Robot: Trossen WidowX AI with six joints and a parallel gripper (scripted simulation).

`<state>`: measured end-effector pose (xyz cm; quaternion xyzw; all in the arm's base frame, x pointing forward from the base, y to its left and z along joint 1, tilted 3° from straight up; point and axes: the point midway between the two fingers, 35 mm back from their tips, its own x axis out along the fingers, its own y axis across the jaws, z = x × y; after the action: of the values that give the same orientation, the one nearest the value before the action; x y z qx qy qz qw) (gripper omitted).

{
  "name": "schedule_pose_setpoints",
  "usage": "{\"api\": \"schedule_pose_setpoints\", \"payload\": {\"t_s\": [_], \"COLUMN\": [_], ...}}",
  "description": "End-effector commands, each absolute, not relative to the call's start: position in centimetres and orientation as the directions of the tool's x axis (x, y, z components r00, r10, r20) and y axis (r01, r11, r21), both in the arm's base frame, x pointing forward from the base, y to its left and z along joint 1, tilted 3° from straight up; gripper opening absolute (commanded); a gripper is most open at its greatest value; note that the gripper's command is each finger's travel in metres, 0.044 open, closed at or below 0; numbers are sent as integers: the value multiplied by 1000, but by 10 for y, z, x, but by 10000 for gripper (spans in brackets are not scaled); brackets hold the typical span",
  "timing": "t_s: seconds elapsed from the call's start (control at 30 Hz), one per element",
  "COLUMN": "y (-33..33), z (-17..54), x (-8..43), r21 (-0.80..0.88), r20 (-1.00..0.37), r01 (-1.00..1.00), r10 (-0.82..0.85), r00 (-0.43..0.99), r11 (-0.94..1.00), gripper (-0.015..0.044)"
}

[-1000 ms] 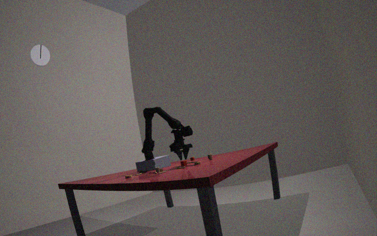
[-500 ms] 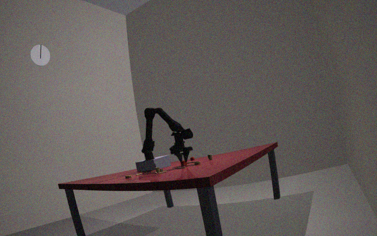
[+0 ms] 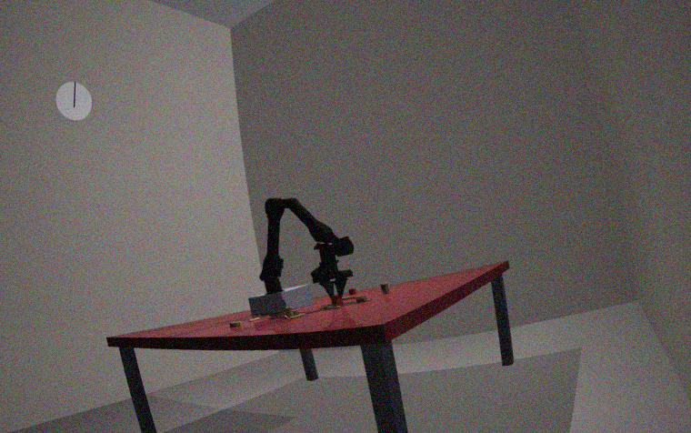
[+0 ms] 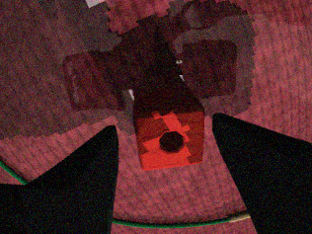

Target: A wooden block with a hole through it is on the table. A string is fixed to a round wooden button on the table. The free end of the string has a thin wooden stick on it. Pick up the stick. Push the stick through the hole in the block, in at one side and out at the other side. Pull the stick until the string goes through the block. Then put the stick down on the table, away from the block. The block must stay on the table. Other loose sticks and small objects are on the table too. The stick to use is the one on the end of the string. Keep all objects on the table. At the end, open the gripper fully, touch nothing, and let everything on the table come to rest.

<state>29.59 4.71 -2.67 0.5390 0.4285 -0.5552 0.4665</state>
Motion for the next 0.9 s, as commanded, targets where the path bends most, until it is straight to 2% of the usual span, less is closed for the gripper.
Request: {"api": "schedule_pose_setpoints", "payload": {"t_s": [0.0, 0.33, 0.5, 0.73, 0.8, 0.87], "y": [47, 47, 47, 47, 47, 47], "z": [-28, -28, -27, -27, -27, -27], "x": [295, 295, 296, 296, 296, 296], "r21": [21, 21, 27, 27, 27, 27], "r20": [-998, -998, -998, -998, -998, -998], "r01": [981, 981, 980, 980, 980, 980], "r10": [-54, -54, -56, -56, -56, -56], "r00": [11, 11, 16, 16, 16, 16], "r11": [-193, -193, -198, -198, -198, -198], "gripper": [244, 244, 113, 66, 13, 0]}}
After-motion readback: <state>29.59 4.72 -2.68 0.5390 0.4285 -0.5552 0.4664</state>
